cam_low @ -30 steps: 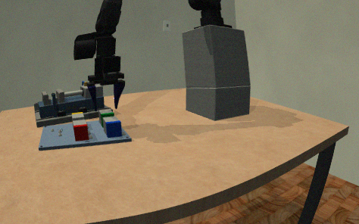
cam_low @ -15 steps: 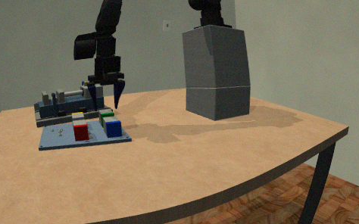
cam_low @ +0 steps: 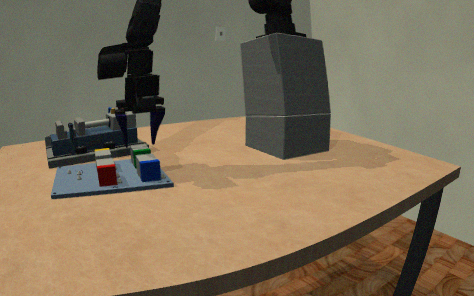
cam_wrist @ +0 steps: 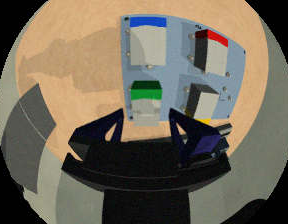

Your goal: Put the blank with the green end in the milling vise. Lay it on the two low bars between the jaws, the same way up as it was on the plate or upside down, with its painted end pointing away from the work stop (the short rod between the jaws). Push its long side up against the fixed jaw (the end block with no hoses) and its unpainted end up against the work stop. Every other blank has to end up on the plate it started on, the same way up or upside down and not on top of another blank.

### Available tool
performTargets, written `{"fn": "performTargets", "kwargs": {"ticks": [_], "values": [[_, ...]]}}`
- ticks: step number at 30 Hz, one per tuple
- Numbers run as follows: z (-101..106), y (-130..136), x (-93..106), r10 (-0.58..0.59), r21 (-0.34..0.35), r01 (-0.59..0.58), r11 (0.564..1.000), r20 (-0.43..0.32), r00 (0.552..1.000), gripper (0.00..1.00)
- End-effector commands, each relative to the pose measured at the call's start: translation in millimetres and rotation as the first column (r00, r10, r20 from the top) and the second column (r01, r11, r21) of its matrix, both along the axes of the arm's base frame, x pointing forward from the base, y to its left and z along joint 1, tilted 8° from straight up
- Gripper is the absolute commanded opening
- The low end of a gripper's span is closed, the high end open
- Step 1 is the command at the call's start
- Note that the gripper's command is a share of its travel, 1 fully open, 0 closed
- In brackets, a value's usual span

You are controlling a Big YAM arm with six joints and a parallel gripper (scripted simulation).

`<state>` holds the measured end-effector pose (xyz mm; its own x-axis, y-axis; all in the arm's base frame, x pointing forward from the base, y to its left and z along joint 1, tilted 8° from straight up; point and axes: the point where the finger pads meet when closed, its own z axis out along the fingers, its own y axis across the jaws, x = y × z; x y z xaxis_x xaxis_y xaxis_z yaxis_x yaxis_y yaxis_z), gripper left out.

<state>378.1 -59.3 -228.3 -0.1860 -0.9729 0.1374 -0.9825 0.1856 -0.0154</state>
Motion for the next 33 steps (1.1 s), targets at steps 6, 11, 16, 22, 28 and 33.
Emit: {"fn": "performTargets", "kwargs": {"ticks": [6,11,16,22,28,33], "values": [[-8.4,-3.3,4.5,0.004,0.001,-0.004,1.0,0.005,1.0,0.64],[-10.2,-5.1,8.2,0.002,0.0,-0.002,1.0,0.013,1.0,0.64],[-12.8,-4.8,7.1,0.003,0.0,-0.003,1.0,0.011,1.0,0.64],[-14.5,-5.7,7.5,0.001,0.0,-0.001,1.0,0.012,1.0,0.64],[-16.9,-5.6,7.6,0.002,0.0,-0.002,1.0,0.012,1.0,0.64],[-18.5,-5.5,5.8,0.003,0.0,-0.003,1.0,0.009,1.0,0.64]]}}
